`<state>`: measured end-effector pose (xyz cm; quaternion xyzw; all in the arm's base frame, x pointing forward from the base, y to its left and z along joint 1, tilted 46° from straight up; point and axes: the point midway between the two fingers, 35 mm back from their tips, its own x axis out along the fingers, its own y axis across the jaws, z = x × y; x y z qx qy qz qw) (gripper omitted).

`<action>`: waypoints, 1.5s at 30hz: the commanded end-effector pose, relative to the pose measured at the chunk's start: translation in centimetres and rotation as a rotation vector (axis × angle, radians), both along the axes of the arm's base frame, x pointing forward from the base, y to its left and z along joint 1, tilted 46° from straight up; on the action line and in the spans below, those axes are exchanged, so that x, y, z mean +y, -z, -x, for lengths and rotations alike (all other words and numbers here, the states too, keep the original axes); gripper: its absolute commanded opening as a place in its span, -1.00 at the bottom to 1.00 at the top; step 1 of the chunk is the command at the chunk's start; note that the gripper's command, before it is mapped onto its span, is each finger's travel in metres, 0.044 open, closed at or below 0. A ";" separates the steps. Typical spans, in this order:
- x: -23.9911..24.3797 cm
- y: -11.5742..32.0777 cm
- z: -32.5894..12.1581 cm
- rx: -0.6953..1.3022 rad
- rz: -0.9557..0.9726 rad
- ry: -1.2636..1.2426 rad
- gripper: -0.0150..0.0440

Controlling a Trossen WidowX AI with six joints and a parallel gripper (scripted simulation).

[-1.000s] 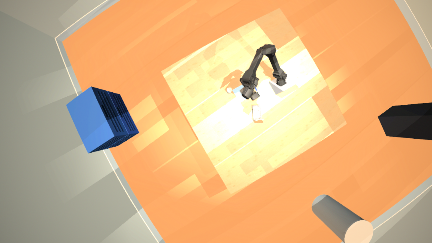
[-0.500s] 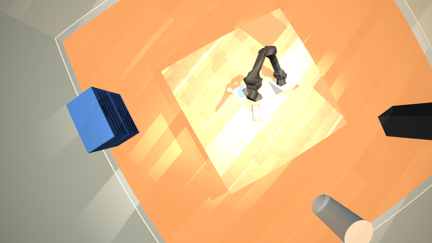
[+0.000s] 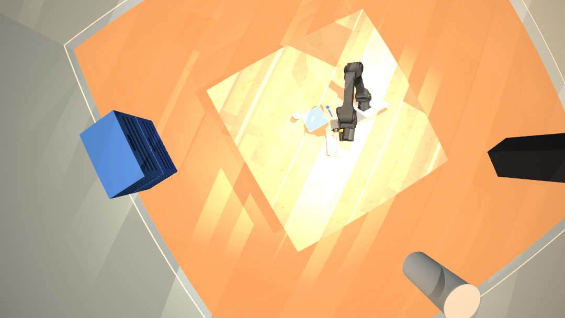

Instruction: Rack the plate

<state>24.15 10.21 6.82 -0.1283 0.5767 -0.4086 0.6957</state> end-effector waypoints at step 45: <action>-4.7 9.1 1.1 0.477 -0.762 -0.434 -0.49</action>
